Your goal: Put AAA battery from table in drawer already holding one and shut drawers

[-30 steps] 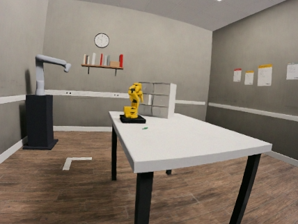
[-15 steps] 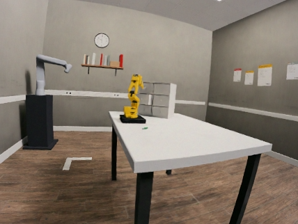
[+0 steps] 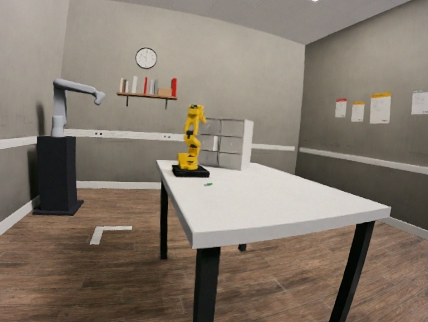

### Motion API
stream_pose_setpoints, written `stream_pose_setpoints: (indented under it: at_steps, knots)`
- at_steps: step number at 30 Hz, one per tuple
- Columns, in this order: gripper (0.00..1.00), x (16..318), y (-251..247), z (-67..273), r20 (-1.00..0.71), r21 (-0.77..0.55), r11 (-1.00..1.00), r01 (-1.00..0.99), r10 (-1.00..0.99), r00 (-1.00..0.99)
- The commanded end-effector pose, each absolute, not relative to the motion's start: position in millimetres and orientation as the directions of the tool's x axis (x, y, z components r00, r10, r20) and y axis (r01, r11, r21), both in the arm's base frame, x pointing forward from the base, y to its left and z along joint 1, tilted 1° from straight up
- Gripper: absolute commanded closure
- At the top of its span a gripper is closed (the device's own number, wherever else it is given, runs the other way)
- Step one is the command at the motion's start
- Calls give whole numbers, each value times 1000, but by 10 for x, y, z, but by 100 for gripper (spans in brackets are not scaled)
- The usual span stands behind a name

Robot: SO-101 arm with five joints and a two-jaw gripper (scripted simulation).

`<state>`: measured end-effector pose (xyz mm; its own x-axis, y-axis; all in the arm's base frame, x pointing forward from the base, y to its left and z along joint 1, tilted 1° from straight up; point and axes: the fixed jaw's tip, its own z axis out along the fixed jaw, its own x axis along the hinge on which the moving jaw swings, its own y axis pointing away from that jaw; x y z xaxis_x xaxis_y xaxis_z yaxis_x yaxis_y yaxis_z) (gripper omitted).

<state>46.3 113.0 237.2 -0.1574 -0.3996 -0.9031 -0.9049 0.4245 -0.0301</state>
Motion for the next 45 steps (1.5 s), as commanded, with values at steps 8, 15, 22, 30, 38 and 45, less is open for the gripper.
stream_pose_setpoints:
  at_steps: [8, 15, 22, 30, 38, 45]
  knots:
    - [81, 682, 1018, 2366, -898, -25, 598, -801, -366, -245]
    - [81, 896, 837, 2366, -898, -25, 764, -645, -301, -321]
    - [81, 1020, 680, 2366, -898, -25, 859, -511, -244, -366]
    - [81, 1161, 392, 2366, -898, -25, 962, -272, -141, -417]
    - [81, 1216, 158, 2366, -898, -25, 997, -78, -57, -436]
    - [81, 1220, -122, 2366, -898, -25, 988, 150, 44, -438]
